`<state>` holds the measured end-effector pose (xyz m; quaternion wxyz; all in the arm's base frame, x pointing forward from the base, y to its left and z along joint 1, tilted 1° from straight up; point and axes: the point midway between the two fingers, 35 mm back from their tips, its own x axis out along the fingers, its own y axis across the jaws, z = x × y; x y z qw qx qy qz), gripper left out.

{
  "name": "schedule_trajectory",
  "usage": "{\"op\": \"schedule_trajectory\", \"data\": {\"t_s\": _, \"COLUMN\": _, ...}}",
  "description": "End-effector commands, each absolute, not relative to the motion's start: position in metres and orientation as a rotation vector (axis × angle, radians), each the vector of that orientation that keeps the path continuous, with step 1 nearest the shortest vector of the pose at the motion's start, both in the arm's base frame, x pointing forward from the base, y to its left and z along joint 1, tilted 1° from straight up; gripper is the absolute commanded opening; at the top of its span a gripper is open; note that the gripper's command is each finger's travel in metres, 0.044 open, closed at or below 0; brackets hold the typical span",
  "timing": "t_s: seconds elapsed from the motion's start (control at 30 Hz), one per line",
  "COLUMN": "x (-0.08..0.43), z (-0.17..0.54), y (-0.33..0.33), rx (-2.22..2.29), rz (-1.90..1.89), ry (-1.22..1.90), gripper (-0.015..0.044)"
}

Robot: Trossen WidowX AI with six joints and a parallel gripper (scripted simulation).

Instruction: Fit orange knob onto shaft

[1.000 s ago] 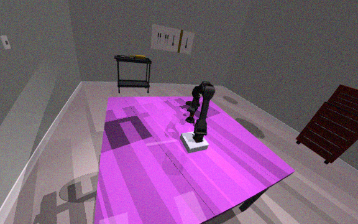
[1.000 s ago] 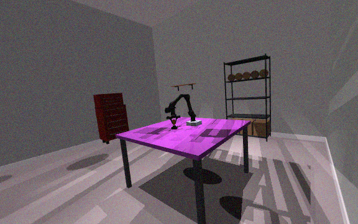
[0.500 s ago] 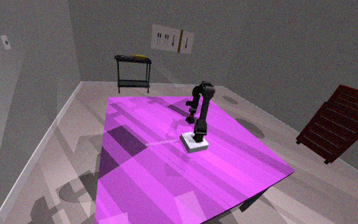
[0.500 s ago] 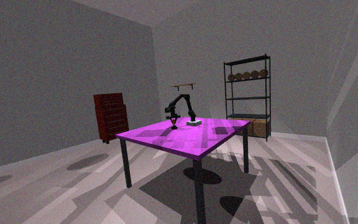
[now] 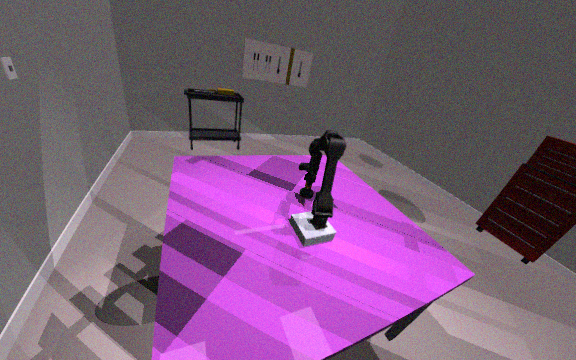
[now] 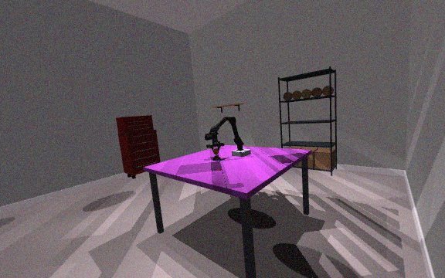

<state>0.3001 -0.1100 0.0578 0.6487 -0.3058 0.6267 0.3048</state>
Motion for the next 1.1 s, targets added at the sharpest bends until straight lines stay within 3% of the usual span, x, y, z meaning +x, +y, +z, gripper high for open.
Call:
{"op": "schedule_trajectory", "data": {"t_s": 0.0, "x": 0.3003, "z": 0.0577, "y": -0.1101, "rx": -0.700, "rz": 0.693, "ry": 1.422, "gripper": 0.0000}}
{"op": "schedule_trajectory", "data": {"t_s": 1.07, "x": 0.3006, "z": 0.0581, "y": -0.1103, "rx": -0.863, "rz": 0.850, "ry": 1.362, "gripper": 0.0000}}
